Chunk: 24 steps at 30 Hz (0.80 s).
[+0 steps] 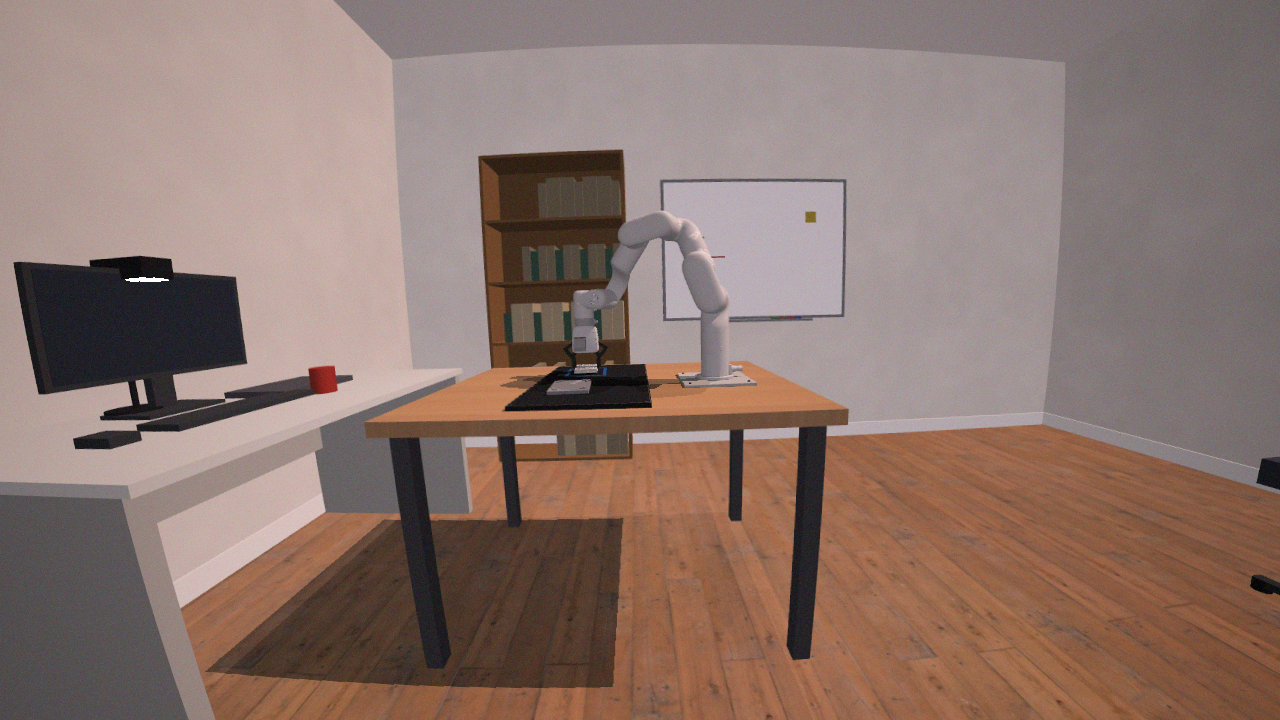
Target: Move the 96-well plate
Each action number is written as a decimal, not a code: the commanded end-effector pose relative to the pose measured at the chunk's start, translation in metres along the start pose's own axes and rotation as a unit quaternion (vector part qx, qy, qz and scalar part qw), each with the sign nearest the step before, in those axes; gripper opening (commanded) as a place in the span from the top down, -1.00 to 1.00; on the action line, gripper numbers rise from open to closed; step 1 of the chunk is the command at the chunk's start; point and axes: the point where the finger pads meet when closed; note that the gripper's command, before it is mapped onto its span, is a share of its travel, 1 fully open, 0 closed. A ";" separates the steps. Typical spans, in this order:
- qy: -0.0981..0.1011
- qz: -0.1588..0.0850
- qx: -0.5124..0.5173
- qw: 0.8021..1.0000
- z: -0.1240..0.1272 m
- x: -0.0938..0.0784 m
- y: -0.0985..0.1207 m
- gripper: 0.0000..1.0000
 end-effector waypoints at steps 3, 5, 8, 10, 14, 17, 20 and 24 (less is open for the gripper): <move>0.002 0.000 0.000 1.000 0.001 0.001 0.000 1.00; 0.002 0.000 0.000 1.000 0.001 0.000 0.000 1.00; 0.002 0.000 0.000 1.000 0.001 0.000 0.000 1.00; 0.002 0.000 0.000 1.000 0.001 0.000 0.000 1.00; 0.002 0.000 0.000 1.000 0.001 -0.001 0.000 1.00; 0.002 0.000 0.000 1.000 0.001 -0.001 0.000 1.00; 0.002 0.000 0.000 1.000 0.001 -0.002 0.000 1.00; 0.002 0.000 0.000 1.000 0.001 -0.002 0.000 1.00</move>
Point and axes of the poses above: the point where the finger pads meet when closed, its own x axis back along the fingers, its own z axis across the jaws, y = z × x, and after that the axes turned 13 degrees about -x, right-handed
